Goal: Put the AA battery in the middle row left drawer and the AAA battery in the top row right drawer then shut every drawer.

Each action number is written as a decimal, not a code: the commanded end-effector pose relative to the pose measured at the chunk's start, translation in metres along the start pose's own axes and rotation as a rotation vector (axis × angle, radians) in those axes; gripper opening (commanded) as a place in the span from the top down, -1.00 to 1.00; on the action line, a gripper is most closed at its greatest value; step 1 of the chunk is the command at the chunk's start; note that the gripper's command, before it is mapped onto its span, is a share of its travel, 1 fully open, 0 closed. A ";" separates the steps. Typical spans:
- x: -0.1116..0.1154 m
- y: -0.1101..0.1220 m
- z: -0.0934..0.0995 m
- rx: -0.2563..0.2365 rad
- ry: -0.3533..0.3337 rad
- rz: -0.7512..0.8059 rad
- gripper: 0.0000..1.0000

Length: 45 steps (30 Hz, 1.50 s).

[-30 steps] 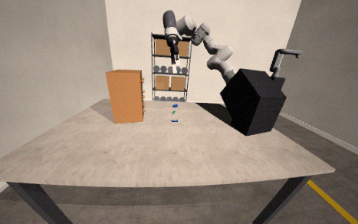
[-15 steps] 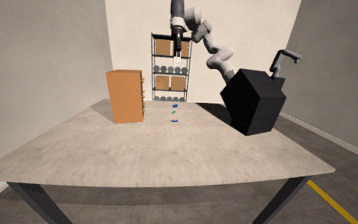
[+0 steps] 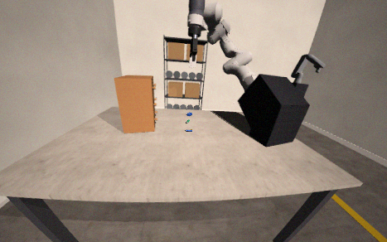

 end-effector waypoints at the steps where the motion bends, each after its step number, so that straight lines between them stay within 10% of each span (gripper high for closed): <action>1: 0.001 -0.002 -0.001 -0.014 -0.002 -0.034 -1.00; 32: 0.000 -0.002 -0.001 -0.010 0.001 -0.028 -1.00; 45: 0.002 -0.002 -0.011 -0.013 0.001 0.256 -1.00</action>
Point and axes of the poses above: the point where the finger pads meet when closed, its own z axis back along the fingers, its own y axis across the jaws, x = y × z, the point moved 10 cm from there along z, back along the fingers, and after that the axes turned 12 degrees about -z, right-handed, at the moved point
